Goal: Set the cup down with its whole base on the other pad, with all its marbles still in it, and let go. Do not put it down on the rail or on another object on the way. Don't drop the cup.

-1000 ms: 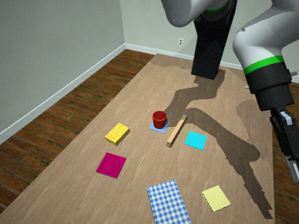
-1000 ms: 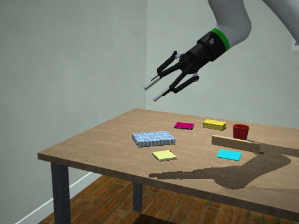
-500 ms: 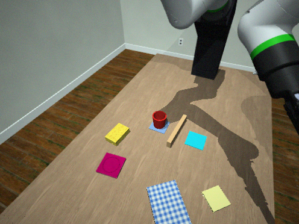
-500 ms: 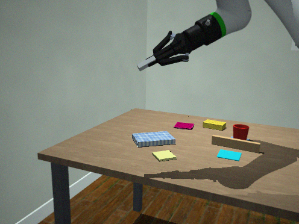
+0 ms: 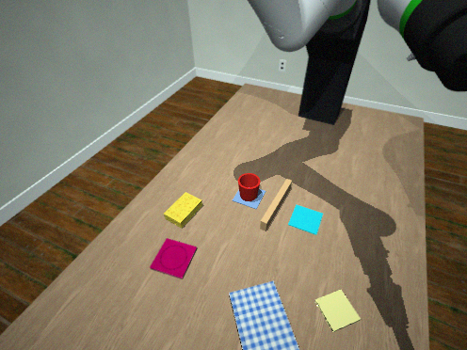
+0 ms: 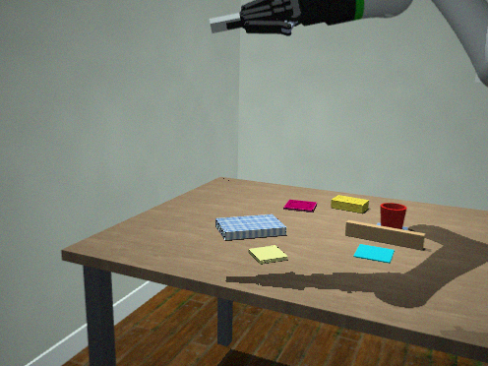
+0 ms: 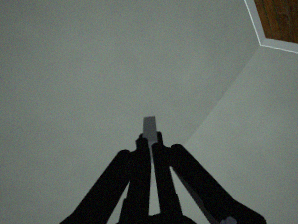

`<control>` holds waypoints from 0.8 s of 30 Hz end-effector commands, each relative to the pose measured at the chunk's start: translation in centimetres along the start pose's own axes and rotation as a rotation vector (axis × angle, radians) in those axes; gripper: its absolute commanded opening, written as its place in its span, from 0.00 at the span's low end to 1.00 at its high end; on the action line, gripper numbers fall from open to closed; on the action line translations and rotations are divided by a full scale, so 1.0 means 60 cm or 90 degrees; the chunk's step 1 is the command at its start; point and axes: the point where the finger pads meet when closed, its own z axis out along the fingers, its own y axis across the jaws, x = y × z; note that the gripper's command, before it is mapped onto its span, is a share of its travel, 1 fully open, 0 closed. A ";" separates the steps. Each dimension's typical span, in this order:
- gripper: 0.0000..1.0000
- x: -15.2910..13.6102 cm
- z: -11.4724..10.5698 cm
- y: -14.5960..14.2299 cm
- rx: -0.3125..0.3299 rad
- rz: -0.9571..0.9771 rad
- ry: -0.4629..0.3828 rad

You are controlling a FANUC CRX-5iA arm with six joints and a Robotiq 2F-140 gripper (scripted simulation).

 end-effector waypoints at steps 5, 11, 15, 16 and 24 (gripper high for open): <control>0.00 -0.042 -0.050 -0.192 0.126 0.107 -0.019; 0.00 -0.038 -0.090 -0.302 0.194 0.183 -0.023; 0.00 -0.023 -0.122 -0.374 0.239 0.240 -0.023; 0.00 -0.014 -0.131 -0.392 0.261 0.269 -0.023; 0.00 0.040 -0.196 -0.506 0.327 0.363 -0.016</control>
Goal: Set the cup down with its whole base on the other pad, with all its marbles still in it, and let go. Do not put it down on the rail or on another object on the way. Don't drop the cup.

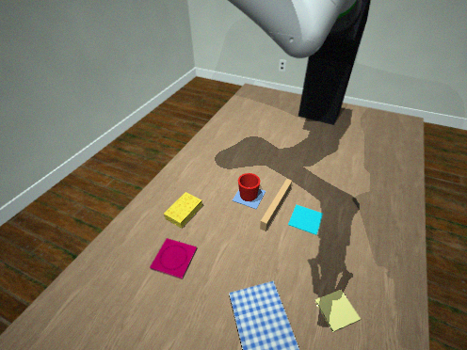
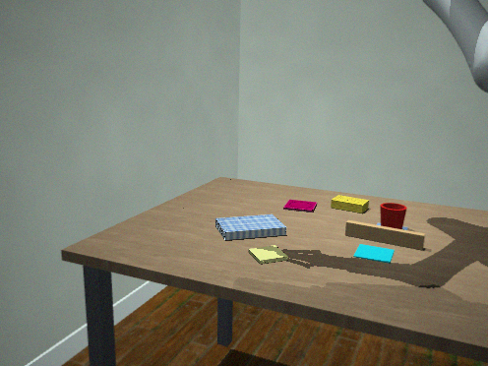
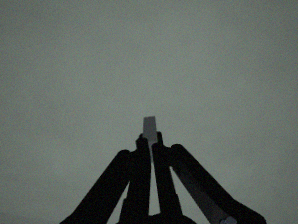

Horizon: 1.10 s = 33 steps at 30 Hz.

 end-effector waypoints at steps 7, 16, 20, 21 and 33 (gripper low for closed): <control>0.00 0.008 -0.029 -0.197 0.104 0.139 0.023; 0.00 0.041 -0.042 -0.265 0.150 0.205 0.041; 0.00 0.062 -0.049 -0.297 0.172 0.238 0.051; 0.00 0.062 -0.049 -0.297 0.172 0.238 0.051; 0.00 0.086 -0.058 -0.327 0.194 0.271 0.062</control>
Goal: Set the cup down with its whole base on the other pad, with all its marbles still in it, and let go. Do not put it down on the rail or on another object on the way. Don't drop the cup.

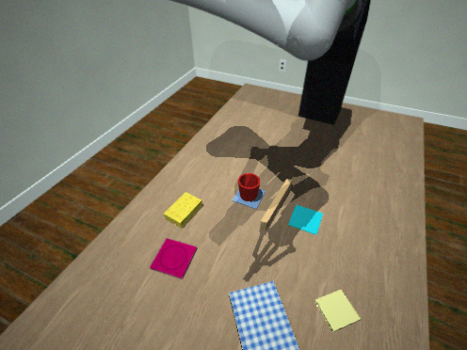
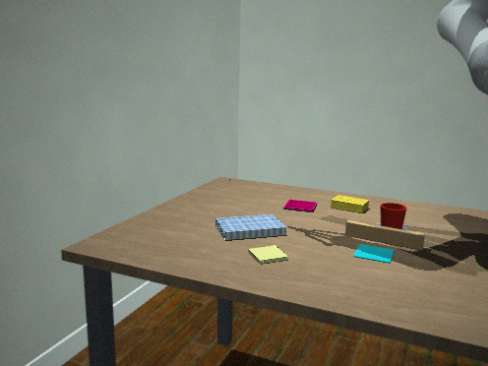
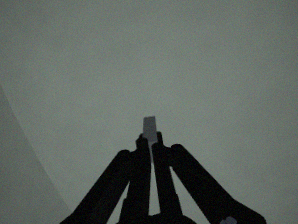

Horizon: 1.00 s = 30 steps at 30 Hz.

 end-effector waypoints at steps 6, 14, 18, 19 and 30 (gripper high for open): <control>0.00 0.014 0.005 -0.040 0.023 0.035 0.010; 0.00 0.029 0.006 -0.076 0.046 0.067 0.023; 0.00 0.069 0.007 -0.145 0.091 0.129 0.052; 0.00 0.069 0.007 -0.145 0.091 0.129 0.052; 0.00 0.244 -0.024 -0.303 0.247 0.326 0.178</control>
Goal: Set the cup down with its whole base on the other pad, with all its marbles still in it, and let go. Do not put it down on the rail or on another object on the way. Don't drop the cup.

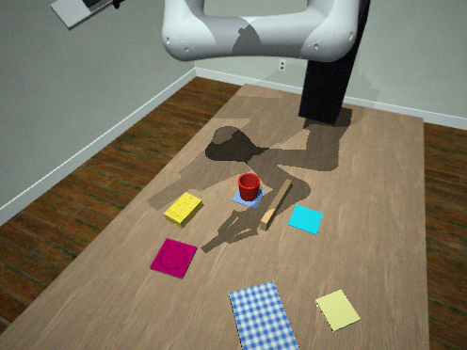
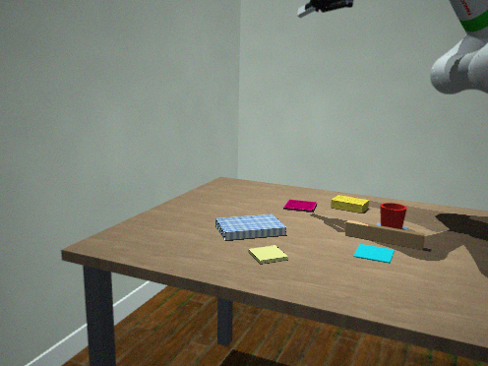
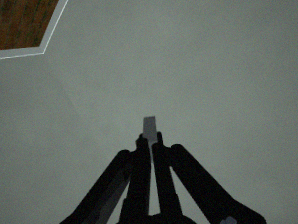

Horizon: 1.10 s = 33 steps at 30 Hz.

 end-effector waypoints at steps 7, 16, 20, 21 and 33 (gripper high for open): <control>0.00 0.135 0.042 -0.189 0.129 0.145 0.098; 0.00 0.275 0.029 -0.301 0.239 0.238 0.197; 0.00 0.343 0.015 -0.347 0.281 0.268 0.235; 0.00 0.361 0.008 -0.356 0.302 0.281 0.254; 0.00 0.567 -0.083 -0.453 0.446 0.353 0.387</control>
